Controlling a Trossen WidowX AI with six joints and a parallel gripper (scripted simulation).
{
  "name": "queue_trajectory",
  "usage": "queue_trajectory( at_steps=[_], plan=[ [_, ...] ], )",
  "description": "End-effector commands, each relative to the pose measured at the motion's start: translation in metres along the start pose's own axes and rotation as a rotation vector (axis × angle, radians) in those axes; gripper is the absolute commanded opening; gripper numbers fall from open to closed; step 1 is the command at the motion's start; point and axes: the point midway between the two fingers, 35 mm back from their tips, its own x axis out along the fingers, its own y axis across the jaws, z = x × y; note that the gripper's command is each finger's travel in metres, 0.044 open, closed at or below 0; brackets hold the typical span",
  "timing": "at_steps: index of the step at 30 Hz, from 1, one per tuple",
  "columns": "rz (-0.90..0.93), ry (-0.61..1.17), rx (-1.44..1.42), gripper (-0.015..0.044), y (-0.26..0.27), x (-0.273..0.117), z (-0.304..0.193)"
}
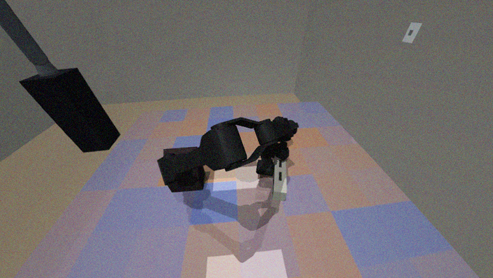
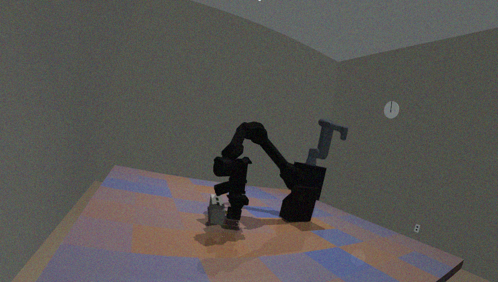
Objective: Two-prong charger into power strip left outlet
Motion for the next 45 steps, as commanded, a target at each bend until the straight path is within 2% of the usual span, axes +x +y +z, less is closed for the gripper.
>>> queue_trajectory(
  at_steps=[1,45],
  plan=[
    [-0.002,-0.003,-0.005,0.0000,-0.0002,-0.0006,0.0023],
    [-0.002,-0.003,-0.005,0.0000,-0.0002,-0.0014,0.0099]
  ],
)
